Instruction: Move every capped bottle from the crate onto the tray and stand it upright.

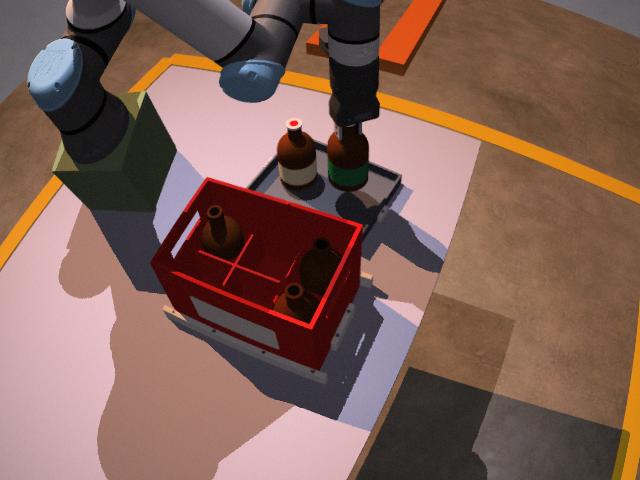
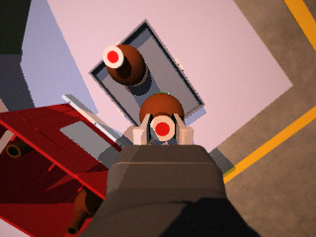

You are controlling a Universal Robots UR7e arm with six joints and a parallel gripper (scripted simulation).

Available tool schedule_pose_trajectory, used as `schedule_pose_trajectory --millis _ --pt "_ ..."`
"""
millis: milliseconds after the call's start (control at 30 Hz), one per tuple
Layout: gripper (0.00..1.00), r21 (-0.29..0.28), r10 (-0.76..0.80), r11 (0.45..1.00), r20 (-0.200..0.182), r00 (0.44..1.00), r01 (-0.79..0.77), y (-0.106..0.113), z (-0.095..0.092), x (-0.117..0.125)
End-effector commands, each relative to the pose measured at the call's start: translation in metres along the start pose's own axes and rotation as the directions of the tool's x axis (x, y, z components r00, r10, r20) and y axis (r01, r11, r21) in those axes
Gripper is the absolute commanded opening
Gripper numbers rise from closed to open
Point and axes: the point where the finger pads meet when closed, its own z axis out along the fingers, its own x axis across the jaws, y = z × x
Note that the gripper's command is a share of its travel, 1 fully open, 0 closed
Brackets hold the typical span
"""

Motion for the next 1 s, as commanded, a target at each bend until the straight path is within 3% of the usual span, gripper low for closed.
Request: schedule_pose_trajectory --millis 0,100,567,967 --pt "0.00 -0.001 0.000 1.000 -0.002 1.000 0.000 0.000 0.010 0.001" --pt "0.00 -0.001 0.000 1.000 -0.001 1.000 0.000 0.000 0.007 0.000" --pt "0.00 -0.001 0.000 1.000 -0.002 1.000 0.000 0.001 0.035 0.001" --pt "0.00 -0.001 0.000 1.000 -0.002 1.000 0.000 0.000 0.035 0.000"
